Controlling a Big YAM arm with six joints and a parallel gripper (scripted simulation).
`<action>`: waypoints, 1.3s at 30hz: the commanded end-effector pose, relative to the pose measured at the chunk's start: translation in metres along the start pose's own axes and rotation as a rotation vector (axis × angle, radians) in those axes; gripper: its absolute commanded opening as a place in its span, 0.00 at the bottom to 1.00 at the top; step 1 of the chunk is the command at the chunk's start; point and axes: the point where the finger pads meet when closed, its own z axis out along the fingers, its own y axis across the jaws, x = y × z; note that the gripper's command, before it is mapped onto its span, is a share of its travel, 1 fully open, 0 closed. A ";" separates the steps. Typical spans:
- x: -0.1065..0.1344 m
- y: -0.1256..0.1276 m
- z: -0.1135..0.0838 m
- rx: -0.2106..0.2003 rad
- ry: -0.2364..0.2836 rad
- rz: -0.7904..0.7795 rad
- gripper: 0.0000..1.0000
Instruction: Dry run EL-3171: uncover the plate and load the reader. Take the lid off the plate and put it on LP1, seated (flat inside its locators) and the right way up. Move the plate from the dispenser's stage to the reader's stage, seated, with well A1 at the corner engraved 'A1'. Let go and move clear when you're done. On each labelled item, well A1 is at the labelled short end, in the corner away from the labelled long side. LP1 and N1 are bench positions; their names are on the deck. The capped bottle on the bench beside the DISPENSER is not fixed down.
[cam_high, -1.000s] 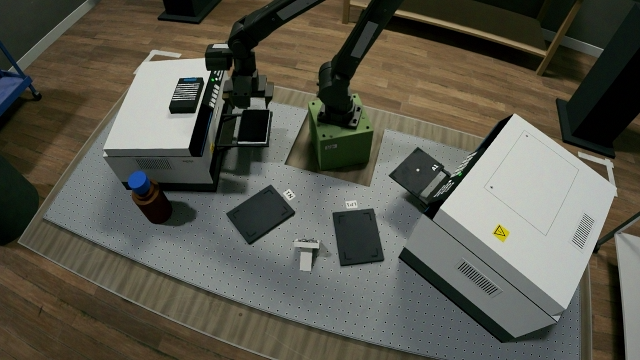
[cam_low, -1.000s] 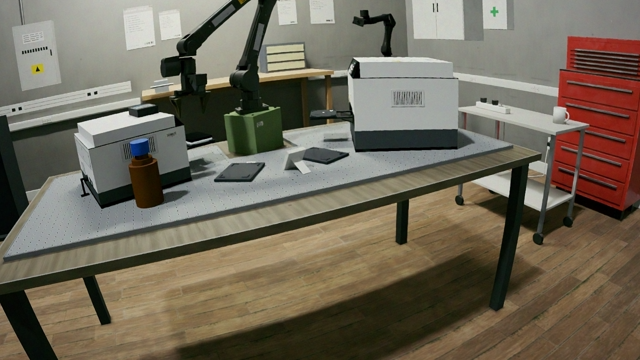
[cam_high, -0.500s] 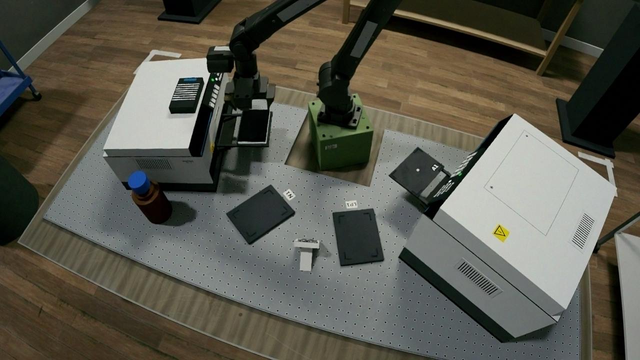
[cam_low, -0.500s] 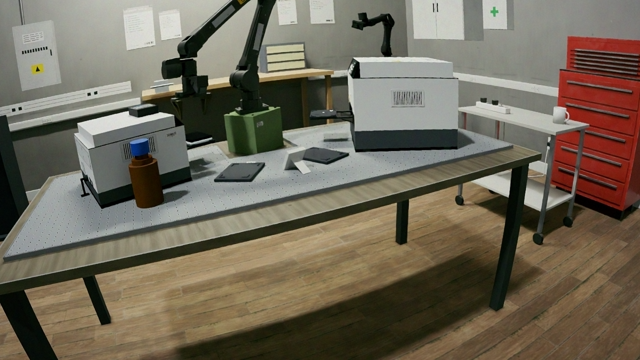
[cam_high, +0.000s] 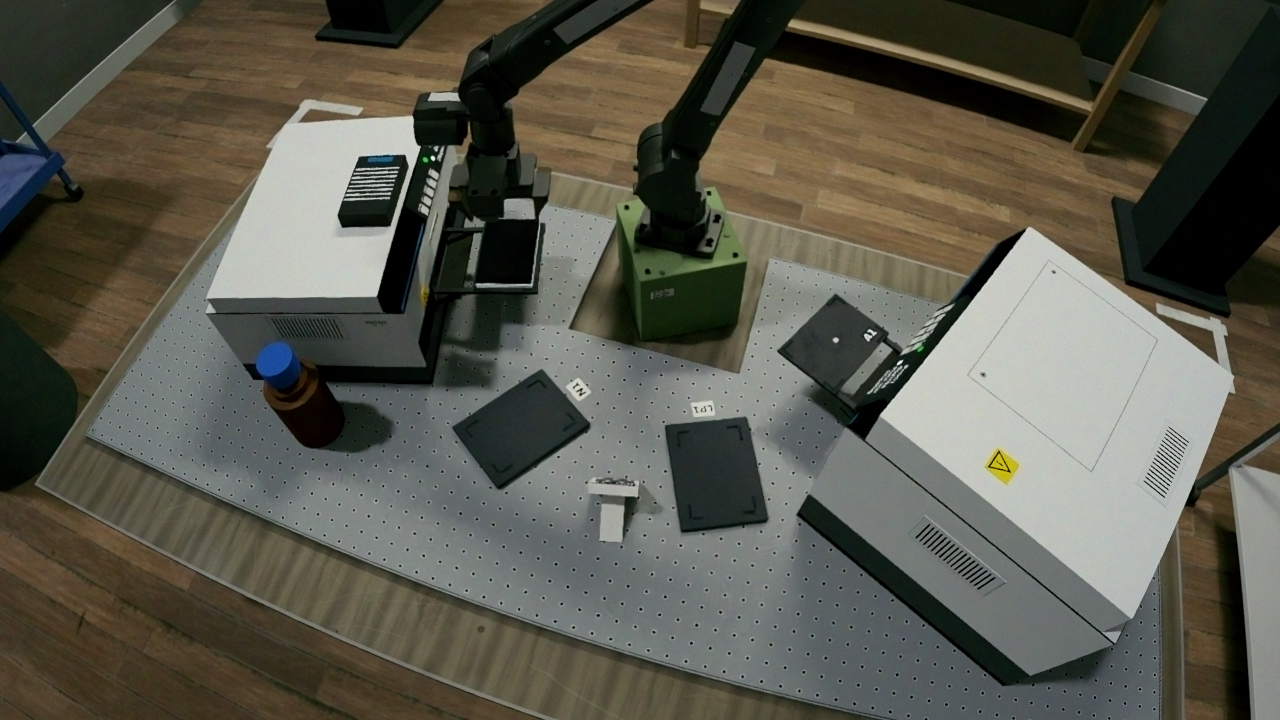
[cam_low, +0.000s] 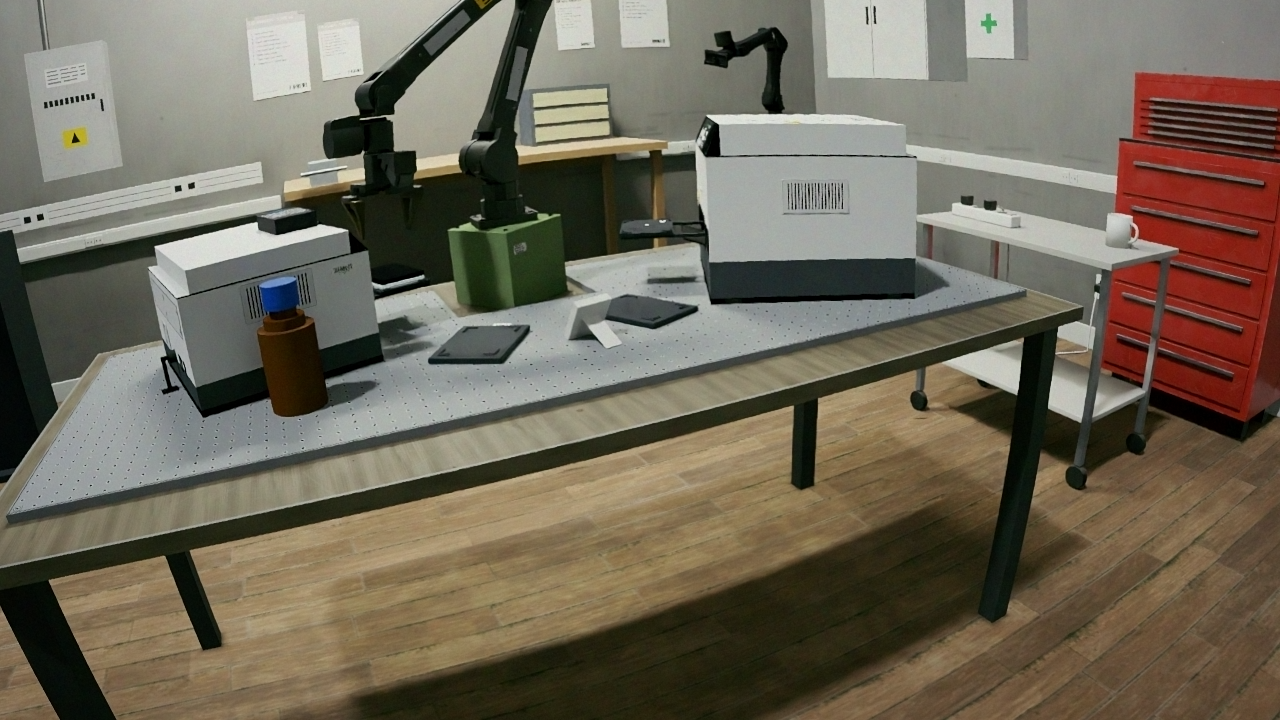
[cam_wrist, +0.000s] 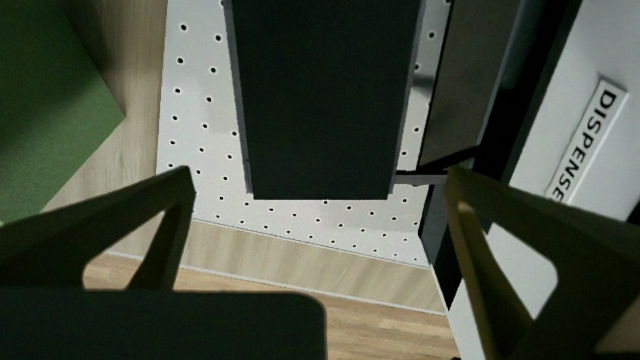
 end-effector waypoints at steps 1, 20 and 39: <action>-0.002 -0.027 -0.012 0.054 0.001 -0.015 1.00; 0.004 -0.009 0.004 0.015 0.003 0.006 1.00; 0.004 -0.023 0.002 0.040 0.005 0.006 1.00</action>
